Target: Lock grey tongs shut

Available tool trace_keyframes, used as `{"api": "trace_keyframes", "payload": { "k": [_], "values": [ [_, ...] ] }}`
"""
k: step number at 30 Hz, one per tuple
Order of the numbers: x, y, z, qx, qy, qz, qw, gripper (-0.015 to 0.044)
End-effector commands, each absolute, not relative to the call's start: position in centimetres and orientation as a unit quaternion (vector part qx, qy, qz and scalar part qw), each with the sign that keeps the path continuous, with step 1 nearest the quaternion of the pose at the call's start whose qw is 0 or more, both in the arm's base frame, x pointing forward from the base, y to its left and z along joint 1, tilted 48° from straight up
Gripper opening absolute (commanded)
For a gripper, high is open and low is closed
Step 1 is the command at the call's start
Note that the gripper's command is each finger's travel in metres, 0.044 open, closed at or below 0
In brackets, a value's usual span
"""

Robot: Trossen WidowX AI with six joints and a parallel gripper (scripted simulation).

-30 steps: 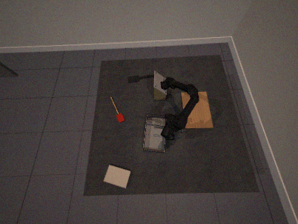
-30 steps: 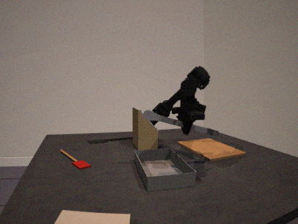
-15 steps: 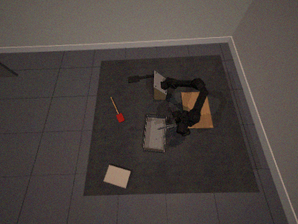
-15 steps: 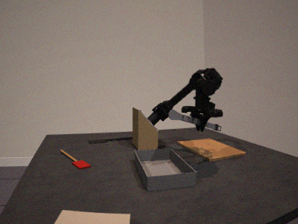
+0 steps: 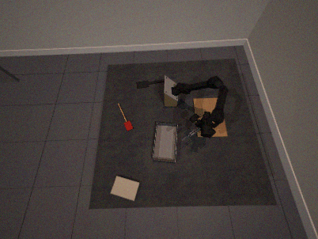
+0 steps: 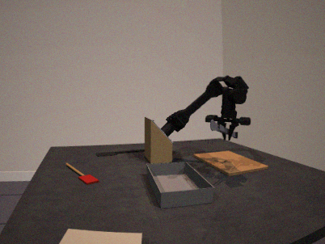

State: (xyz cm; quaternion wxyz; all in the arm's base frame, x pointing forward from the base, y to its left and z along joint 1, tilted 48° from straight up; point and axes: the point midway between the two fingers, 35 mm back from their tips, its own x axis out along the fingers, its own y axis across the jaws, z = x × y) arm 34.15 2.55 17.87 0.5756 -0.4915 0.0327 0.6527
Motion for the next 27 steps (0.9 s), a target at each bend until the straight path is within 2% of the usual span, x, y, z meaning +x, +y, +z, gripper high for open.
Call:
{"api": "trace_keyframes", "payload": {
  "k": [1,7,27],
  "values": [
    [33.7,2.9,18.4,-0.505,0.016,0.651,0.567,-0.015],
    [33.0,3.9,19.2,-0.525,-0.004,0.651,0.548,-0.015],
    [25.7,10.6,24.4,-0.656,-0.178,0.628,0.379,-0.015]
  ]
}}
